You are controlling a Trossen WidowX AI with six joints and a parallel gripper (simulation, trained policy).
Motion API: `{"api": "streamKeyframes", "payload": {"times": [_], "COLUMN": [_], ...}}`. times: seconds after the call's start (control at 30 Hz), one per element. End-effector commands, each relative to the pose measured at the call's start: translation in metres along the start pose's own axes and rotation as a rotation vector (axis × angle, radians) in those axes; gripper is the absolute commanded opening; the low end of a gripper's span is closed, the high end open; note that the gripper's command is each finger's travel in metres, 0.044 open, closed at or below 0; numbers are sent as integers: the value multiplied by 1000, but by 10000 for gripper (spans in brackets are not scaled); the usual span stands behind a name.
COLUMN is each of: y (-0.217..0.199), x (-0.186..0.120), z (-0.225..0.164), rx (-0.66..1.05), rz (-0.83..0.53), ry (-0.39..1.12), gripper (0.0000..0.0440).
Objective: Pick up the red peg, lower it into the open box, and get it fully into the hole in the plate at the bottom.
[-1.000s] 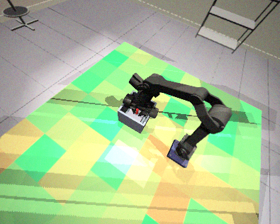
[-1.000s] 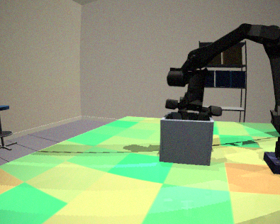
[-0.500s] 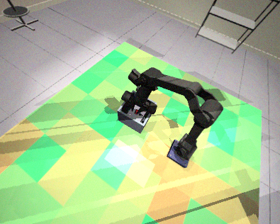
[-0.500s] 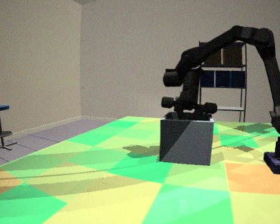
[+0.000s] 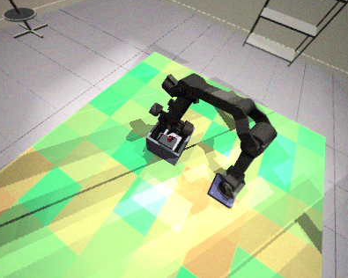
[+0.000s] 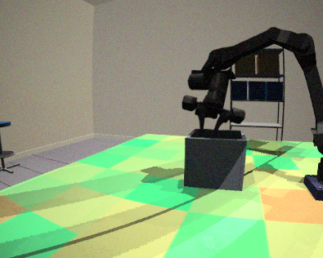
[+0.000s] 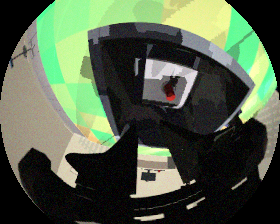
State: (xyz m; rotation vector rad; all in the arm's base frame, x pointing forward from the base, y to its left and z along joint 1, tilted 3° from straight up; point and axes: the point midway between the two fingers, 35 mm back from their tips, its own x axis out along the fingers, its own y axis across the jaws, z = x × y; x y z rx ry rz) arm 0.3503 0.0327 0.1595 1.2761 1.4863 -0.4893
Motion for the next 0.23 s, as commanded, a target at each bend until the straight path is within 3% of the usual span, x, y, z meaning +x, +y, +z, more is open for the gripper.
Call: {"api": "streamKeyframes", "payload": {"times": [0.0, 0.2], "y": [6, 14], "x": [-3, -7], "z": [1, 4], "rx": [-7, -21], "rz": [19, 51], "ry": [22, 58], "gripper": [142, 141]}}
